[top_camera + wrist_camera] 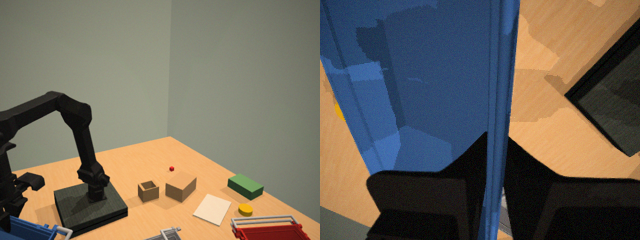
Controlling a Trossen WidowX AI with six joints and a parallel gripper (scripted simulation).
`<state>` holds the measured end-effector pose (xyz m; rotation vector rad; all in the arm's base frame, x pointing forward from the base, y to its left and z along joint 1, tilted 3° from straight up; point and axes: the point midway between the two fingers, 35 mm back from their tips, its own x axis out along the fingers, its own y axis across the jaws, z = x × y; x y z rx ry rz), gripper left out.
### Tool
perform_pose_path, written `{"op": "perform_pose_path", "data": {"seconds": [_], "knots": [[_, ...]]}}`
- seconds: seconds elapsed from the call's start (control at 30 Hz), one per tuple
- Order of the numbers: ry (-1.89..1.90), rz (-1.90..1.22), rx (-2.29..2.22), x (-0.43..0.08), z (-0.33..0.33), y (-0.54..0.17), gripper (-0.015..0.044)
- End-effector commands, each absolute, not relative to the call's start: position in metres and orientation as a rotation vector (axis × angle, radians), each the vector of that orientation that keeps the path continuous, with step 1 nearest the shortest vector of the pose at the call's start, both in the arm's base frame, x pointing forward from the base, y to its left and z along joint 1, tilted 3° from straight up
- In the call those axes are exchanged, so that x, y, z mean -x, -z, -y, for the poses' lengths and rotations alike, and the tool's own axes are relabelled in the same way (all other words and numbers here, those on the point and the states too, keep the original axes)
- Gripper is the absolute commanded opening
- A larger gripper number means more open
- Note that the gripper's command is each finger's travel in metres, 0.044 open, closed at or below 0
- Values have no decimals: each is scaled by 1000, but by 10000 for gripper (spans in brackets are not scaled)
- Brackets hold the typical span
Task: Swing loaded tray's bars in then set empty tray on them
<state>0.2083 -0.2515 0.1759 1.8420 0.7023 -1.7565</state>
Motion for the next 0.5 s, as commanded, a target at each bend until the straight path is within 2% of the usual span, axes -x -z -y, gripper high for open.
{"op": "perform_pose_path", "data": {"seconds": [0.0,0.47], "knots": [[1720,-682,-1819,-217,244,-186,0],[1630,-778,-1732,-252,203,-189,0]]}}
